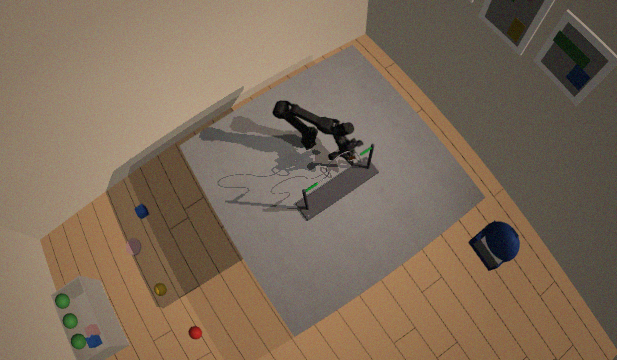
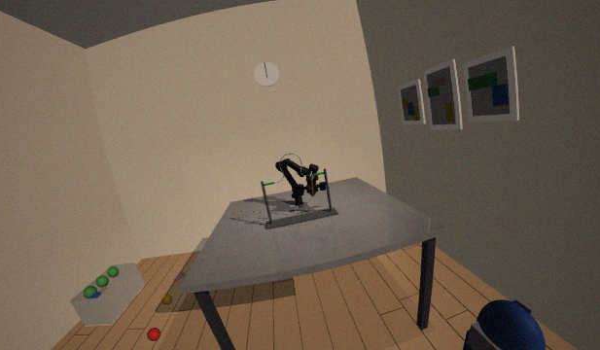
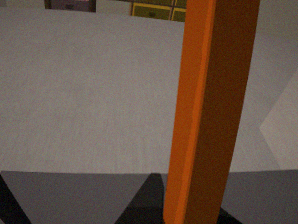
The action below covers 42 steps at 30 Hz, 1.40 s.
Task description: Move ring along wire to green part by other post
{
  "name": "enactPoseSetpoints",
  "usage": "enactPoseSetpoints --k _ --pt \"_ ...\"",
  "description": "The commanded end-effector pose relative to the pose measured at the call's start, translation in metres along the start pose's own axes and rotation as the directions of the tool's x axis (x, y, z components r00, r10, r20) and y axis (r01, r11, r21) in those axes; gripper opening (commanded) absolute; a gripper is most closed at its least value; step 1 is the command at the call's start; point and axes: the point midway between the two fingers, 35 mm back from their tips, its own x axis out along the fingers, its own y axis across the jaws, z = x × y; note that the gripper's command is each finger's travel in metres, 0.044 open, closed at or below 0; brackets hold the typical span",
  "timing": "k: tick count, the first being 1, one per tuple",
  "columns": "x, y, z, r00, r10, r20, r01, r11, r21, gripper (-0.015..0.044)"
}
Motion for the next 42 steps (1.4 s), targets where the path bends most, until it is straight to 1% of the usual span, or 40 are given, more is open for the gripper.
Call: enactPoseSetpoints --k 1,33,42 --pt "-0.001 0.004 0.005 1.0 -0.001 0.009 0.001 1.0 0.016 -0.015" --pt "-0.005 0.036 0.005 1.0 -0.006 0.015 0.006 1.0 0.021 -0.015" --pt "0.0 0.038 -0.004 1.0 -0.006 0.015 0.006 1.0 0.021 -0.015"
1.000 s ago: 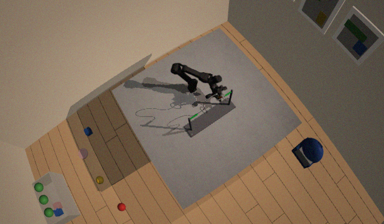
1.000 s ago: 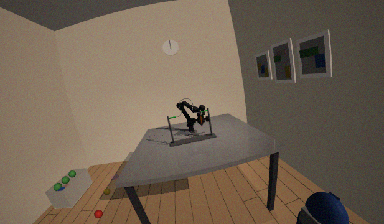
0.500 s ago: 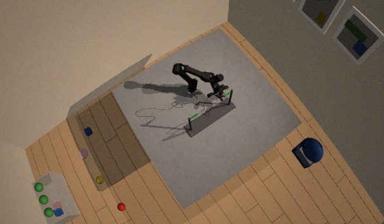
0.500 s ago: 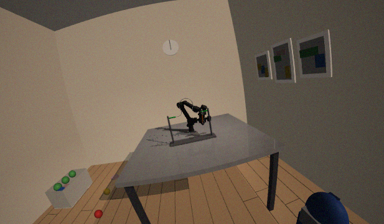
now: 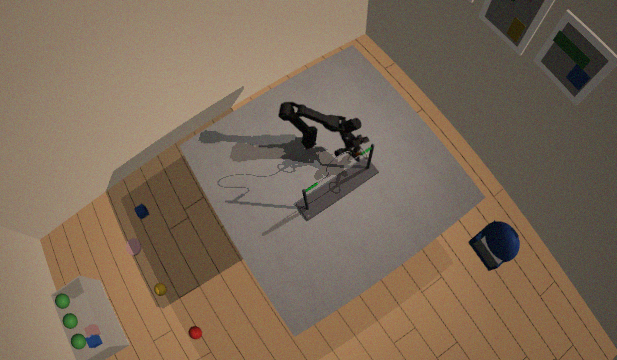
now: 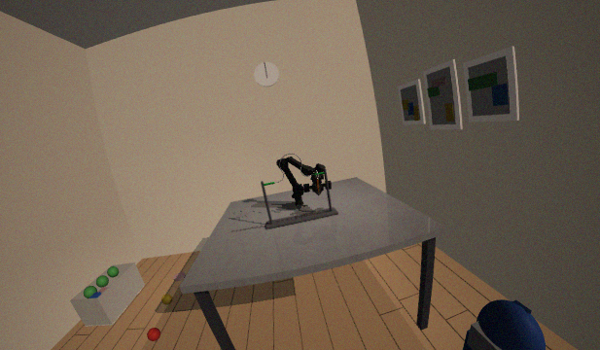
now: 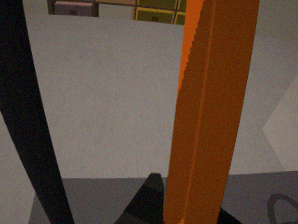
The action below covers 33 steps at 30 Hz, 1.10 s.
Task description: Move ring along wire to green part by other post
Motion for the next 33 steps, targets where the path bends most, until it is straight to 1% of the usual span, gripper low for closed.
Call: enactPoseSetpoints --k 1,7,31,33 --pt "0.0026 -0.0007 -0.0059 1.0 -0.006 0.0 0.006 1.0 0.003 -0.015" --pt "0.0063 -0.0003 -0.0137 1.0 -0.006 0.0 0.006 1.0 0.003 -0.015" --pt "0.0064 -0.0003 -0.0139 1.0 -0.006 0.0 0.006 1.0 0.003 -0.015" --pt "0.0063 0.0002 -0.0136 1.0 -0.003 -0.001 0.003 1.0 -0.003 -0.0097"
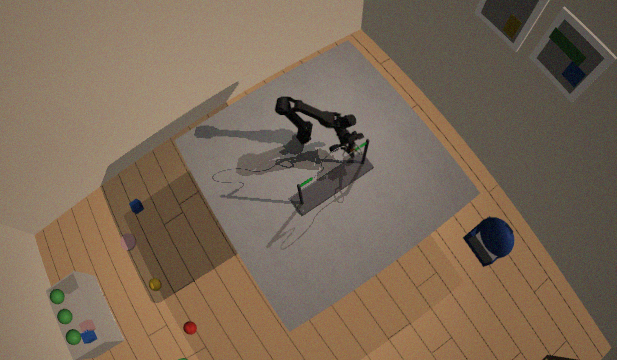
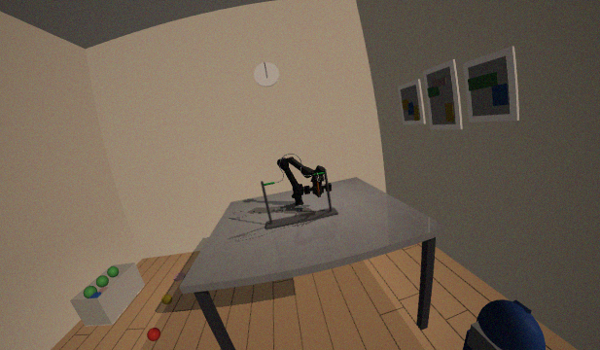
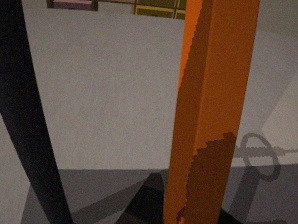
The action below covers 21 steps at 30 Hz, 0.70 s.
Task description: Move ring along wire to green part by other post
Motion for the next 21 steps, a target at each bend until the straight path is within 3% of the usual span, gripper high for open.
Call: enactPoseSetpoints --k 1,10,21 --pt "0.0 0.0 0.0 1.0 0.0 0.0 0.0 1.0 0.0 -0.0071" --pt "-0.002 0.0 0.0 1.0 0.0 -0.001 0.0 1.0 0.001 0.016" --pt "-0.035 0.002 -0.002 1.0 -0.003 -0.009 0.003 1.0 0.006 0.016"
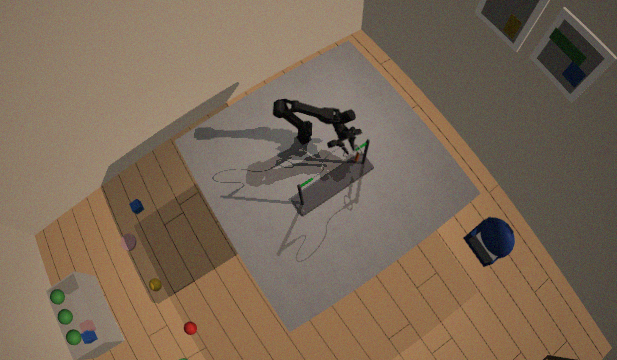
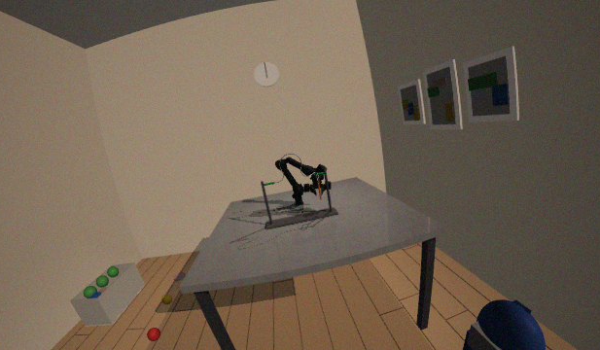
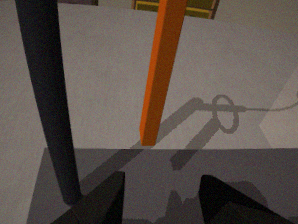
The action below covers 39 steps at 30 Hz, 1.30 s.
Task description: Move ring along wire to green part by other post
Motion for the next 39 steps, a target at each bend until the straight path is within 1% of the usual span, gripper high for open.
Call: enactPoseSetpoints --k 1,6,33,35,39 --pt "-0.012 0.0 0.004 1.0 0.0 0.01 0.0 1.0 0.015 0.016" --pt "-0.023 -0.002 0.005 1.0 0.001 0.016 -0.001 1.0 0.015 0.016" --pt "-0.023 -0.002 0.005 1.0 0.001 0.016 -0.001 1.0 0.015 0.016" --pt "-0.028 -0.001 0.003 1.0 0.003 0.008 -0.003 1.0 0.008 0.0212" --pt "-0.059 -0.003 0.004 1.0 0.005 0.016 -0.005 1.0 0.006 0.0317"
